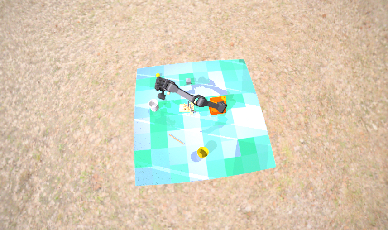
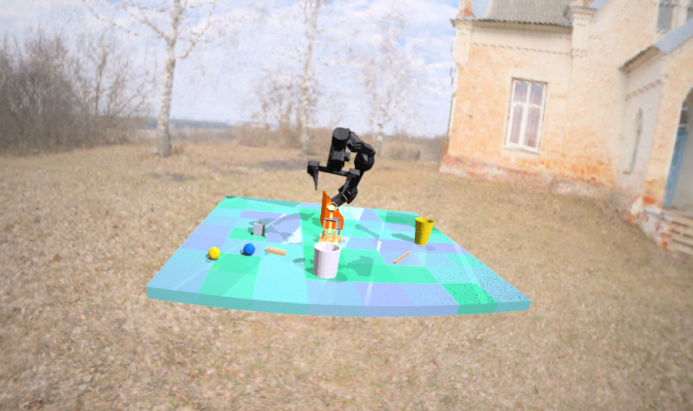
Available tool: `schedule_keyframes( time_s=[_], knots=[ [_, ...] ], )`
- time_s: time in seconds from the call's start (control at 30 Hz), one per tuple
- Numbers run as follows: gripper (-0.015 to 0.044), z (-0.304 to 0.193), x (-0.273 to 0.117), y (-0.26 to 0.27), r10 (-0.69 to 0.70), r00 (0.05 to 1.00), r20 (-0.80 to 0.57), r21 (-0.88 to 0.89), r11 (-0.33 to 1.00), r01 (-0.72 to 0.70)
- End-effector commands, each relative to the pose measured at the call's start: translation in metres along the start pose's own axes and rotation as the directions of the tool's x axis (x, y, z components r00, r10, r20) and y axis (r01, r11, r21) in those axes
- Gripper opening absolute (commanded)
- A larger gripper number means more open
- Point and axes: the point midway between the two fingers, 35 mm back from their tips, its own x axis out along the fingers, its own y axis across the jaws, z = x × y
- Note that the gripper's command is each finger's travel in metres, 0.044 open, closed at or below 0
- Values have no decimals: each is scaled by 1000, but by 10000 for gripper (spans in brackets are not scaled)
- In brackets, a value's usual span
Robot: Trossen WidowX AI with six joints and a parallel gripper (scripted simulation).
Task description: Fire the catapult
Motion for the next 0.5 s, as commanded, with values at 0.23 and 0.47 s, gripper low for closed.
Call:
schedule_keyframes(
  time_s=[0.23,0.47],
  knots=[
    [440,2,1,-1,3,1000,6,-11,1000,-3],
    [440,1,1,-2,0,1000,2,-3,1000,0]
  ],
)
